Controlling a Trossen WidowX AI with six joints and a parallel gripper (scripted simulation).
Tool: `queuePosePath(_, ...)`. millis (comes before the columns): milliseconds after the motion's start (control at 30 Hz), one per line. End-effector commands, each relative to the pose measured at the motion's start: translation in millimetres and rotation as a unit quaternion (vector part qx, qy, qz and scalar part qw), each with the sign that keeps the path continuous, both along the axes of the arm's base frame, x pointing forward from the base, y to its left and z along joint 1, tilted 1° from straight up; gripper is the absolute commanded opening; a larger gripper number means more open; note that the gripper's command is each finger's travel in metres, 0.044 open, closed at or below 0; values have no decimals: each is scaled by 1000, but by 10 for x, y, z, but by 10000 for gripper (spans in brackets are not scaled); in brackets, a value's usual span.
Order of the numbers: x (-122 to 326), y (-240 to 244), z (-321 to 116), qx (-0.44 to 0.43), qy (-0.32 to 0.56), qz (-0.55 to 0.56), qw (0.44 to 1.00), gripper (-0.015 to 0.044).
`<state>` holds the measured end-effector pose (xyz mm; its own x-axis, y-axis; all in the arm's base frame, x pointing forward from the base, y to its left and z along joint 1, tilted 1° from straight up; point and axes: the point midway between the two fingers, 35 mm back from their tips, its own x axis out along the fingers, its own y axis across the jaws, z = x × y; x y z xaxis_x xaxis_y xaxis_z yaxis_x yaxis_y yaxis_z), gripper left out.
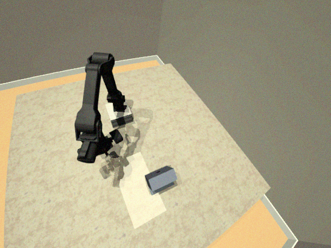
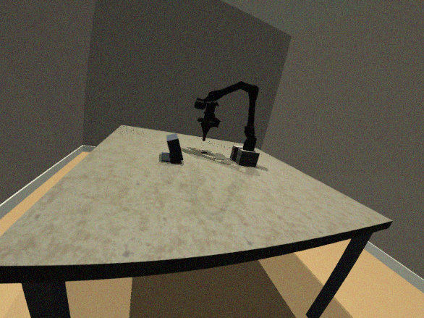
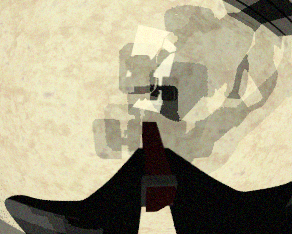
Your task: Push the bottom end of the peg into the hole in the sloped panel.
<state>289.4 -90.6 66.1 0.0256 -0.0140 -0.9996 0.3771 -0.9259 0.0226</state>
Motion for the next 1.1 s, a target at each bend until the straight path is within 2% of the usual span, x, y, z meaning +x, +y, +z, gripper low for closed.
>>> queuePosePath(0, 0, 3, 63, -4, -1, 1, 1000, 0)
queuePosePath(1067, 257, 248, -180, -63, -58, 211, 974, 0)
